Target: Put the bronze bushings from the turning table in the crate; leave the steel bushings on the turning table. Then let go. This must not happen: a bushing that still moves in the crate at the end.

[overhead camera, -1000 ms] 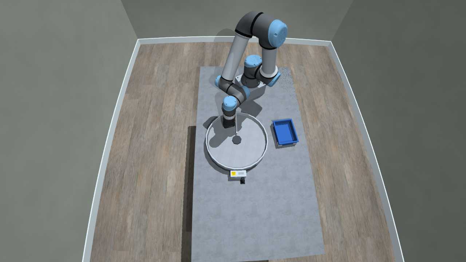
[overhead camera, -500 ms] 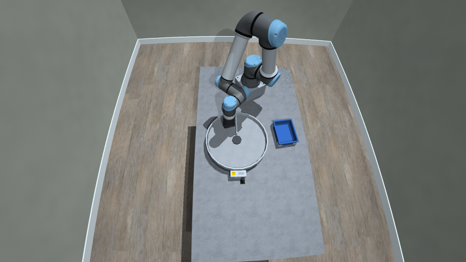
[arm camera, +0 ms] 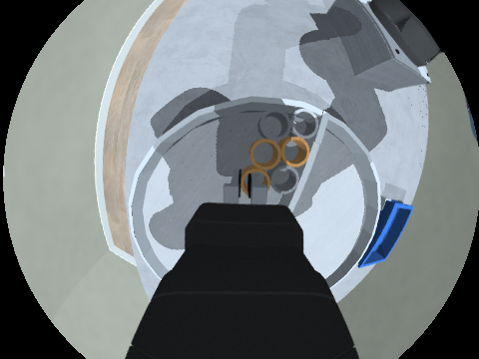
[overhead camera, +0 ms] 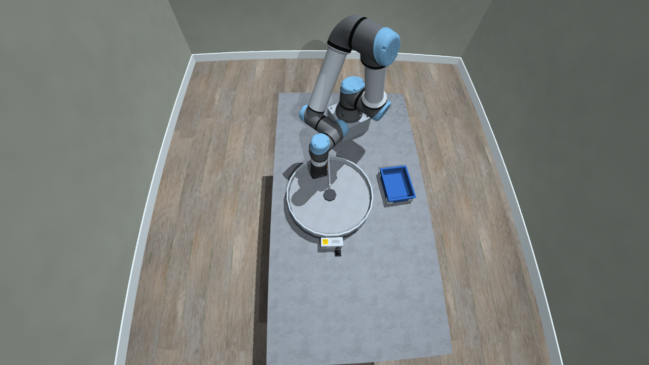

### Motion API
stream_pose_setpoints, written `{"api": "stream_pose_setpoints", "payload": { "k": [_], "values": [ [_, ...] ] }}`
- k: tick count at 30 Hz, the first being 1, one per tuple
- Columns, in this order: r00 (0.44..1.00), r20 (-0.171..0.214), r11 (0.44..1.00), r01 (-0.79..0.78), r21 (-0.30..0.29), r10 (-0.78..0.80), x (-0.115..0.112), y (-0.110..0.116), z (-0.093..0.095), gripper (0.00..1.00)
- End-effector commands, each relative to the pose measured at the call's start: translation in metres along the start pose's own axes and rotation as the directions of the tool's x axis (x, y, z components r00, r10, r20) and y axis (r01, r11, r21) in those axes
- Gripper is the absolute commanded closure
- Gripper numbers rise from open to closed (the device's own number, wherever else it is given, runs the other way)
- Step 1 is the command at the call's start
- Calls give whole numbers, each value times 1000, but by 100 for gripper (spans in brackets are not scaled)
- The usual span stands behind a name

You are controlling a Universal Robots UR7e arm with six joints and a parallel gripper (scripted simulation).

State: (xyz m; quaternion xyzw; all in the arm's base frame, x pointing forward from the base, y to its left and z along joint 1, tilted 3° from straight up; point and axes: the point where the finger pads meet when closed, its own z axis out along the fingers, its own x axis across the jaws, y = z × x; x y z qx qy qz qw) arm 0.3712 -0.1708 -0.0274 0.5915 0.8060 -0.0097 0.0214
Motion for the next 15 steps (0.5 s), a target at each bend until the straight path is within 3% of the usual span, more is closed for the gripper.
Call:
{"api": "stream_pose_setpoints", "payload": {
  "k": [1, 15],
  "values": [
    [1000, 1, 1000, 0, -1, 0, 0, 0, 0, 100],
    [1000, 0, 1000, 0, -1, 0, -3, 0, 0, 100]
  ]
}}
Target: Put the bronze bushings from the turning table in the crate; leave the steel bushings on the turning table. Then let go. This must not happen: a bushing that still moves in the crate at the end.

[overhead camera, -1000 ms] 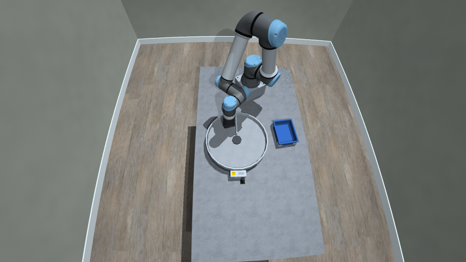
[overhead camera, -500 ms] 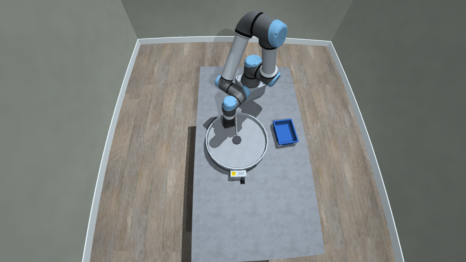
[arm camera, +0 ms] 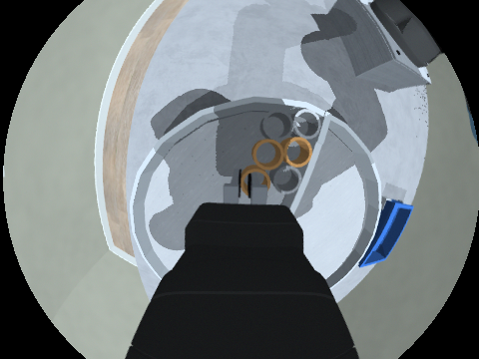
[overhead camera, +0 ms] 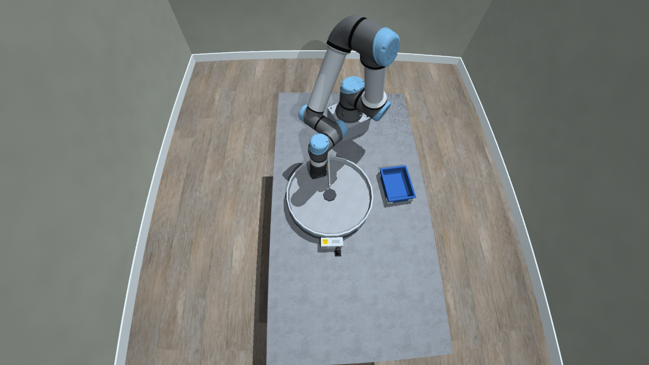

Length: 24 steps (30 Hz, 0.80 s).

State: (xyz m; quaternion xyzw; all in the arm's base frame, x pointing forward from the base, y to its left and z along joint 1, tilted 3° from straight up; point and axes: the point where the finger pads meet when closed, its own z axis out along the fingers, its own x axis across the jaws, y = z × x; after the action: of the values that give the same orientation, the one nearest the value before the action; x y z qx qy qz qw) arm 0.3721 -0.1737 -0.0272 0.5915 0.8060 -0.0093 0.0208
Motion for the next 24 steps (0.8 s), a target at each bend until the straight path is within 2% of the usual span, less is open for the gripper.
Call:
{"api": "stream_pose_setpoints", "payload": {
  "k": [1, 24],
  "values": [
    [1000, 1, 1000, 0, -1, 0, 0, 0, 0, 100],
    [1000, 1, 1000, 0, -1, 0, 0, 0, -14, 100]
  ]
}}
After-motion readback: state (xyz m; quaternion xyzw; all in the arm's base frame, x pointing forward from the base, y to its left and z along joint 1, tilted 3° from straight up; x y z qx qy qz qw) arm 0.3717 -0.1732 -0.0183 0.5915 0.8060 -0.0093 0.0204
